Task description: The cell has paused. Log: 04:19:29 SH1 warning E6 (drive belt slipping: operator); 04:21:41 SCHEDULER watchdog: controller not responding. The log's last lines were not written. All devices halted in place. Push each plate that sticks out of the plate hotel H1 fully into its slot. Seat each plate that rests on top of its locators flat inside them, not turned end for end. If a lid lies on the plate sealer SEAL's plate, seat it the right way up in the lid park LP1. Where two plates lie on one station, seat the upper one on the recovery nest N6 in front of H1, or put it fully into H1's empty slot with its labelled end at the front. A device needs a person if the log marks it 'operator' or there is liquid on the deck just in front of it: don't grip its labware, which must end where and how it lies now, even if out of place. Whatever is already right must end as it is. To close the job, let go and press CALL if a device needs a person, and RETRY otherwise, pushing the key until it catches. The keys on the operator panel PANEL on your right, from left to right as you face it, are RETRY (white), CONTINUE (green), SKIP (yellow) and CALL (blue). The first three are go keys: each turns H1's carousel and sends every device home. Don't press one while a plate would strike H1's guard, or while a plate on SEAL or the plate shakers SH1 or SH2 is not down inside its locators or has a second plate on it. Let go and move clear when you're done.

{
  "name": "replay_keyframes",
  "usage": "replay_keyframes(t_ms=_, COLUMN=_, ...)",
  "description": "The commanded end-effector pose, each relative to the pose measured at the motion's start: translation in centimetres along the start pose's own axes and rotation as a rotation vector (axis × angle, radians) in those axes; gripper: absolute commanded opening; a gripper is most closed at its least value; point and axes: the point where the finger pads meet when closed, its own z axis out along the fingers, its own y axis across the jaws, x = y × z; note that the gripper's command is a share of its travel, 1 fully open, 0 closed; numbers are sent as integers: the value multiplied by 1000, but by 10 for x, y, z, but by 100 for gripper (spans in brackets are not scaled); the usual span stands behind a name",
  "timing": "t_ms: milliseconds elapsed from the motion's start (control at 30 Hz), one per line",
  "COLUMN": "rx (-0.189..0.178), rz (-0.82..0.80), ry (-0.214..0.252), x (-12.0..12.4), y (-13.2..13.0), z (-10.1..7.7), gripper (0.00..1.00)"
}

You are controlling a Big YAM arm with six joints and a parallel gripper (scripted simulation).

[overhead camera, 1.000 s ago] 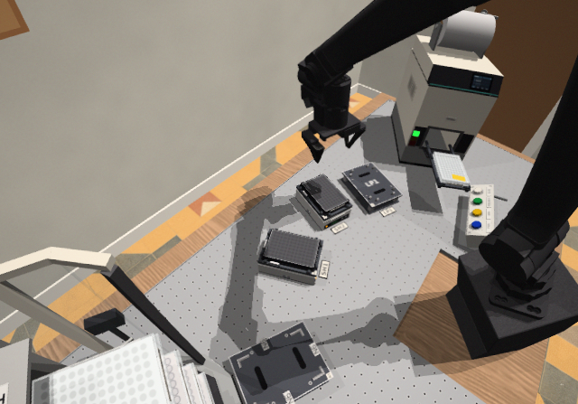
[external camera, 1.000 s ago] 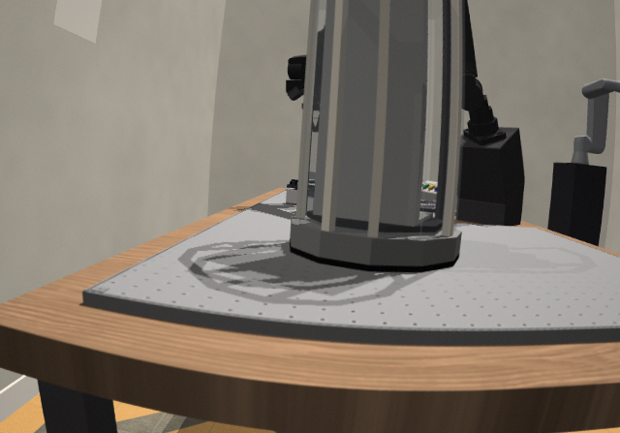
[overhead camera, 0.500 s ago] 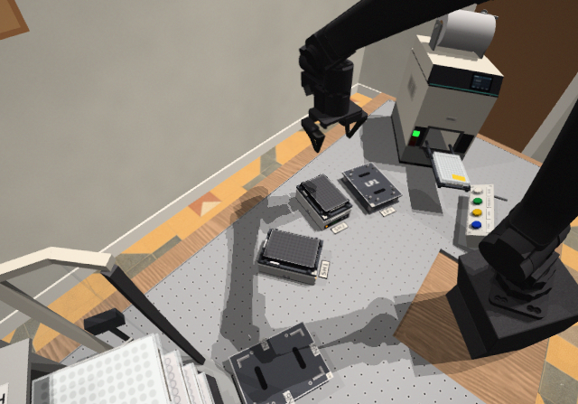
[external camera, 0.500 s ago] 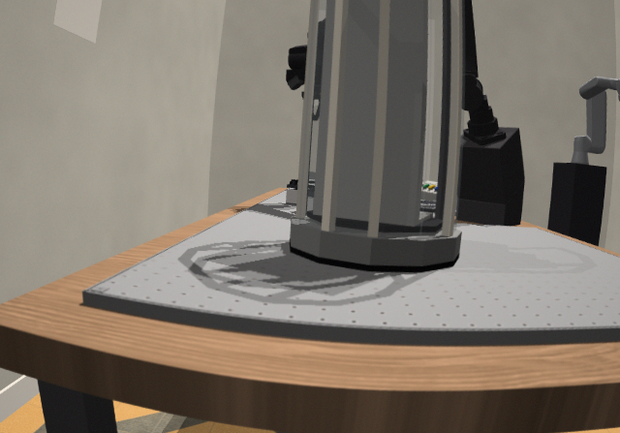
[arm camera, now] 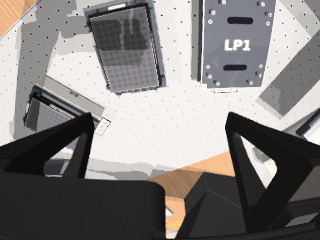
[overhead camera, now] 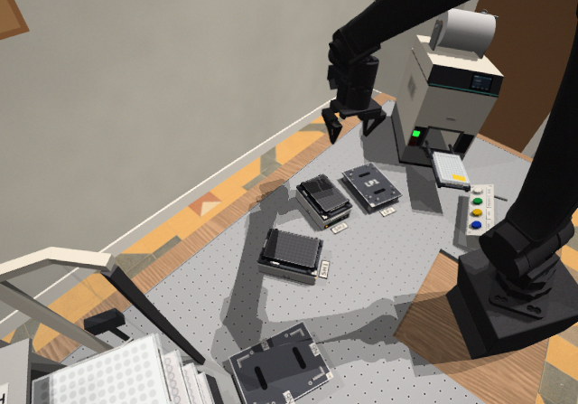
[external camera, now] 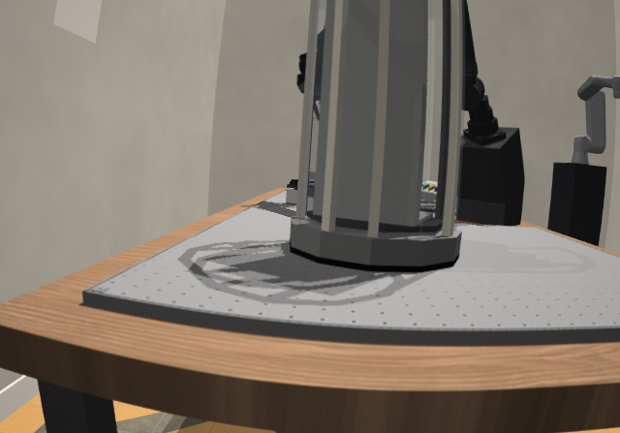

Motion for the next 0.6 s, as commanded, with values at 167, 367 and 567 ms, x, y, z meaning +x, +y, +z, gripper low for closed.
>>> replay_keyframes(t_ms=167, rx=-5, rz=-18, ry=-1, x=-2, y=-28, z=3, gripper=100)
replay_keyframes(t_ms=367, rx=-5, rz=-18, ry=-2, x=-3, y=-48, z=3, gripper=100)
replay_keyframes(t_ms=567, rx=-1, rz=-34, ry=-34, x=-13, y=-57, z=-9, gripper=100)
